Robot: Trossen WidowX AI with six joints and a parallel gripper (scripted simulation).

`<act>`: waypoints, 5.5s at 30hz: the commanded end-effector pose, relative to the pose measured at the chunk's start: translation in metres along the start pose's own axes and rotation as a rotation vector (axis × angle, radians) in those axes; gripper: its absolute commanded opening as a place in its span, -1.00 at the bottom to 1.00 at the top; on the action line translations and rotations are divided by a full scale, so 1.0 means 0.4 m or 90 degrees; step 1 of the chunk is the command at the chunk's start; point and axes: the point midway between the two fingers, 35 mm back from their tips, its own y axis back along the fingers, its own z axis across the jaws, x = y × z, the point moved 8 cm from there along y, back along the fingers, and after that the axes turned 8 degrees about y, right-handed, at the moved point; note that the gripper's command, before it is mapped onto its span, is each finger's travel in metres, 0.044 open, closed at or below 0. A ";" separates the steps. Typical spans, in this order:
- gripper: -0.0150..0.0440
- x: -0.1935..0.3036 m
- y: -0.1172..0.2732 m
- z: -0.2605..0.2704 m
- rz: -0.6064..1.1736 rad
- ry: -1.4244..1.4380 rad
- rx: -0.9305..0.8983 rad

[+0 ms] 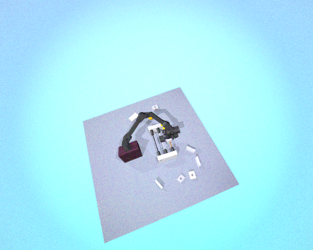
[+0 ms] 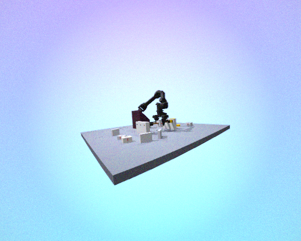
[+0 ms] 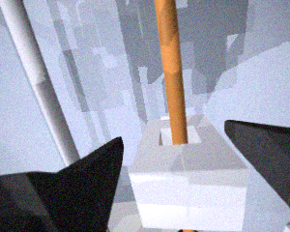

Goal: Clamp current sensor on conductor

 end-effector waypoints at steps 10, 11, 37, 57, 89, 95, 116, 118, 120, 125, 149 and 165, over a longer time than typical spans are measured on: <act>-0.06 0.000 0.000 0.000 0.000 -0.001 -0.001; -0.08 0.000 0.000 0.000 0.000 -0.001 -0.001; -0.49 -0.001 0.000 0.000 0.000 -0.001 -0.002; -0.49 0.000 0.000 -0.009 0.000 -0.001 -0.002; 0.40 0.001 -0.002 -0.007 -0.001 -0.002 -0.004; 0.40 0.001 -0.002 -0.007 -0.001 -0.002 -0.004; 0.22 0.001 -0.002 -0.007 -0.001 -0.003 -0.004; 0.18 0.001 -0.002 -0.007 -0.001 -0.003 -0.004; 0.13 0.001 -0.002 -0.007 -0.001 -0.003 -0.004; 0.02 0.001 -0.002 -0.007 -0.001 -0.003 -0.004; -0.49 0.000 -0.002 -0.005 -0.001 -0.002 -0.004; -0.40 0.001 -0.004 -0.004 -0.001 -0.002 -0.004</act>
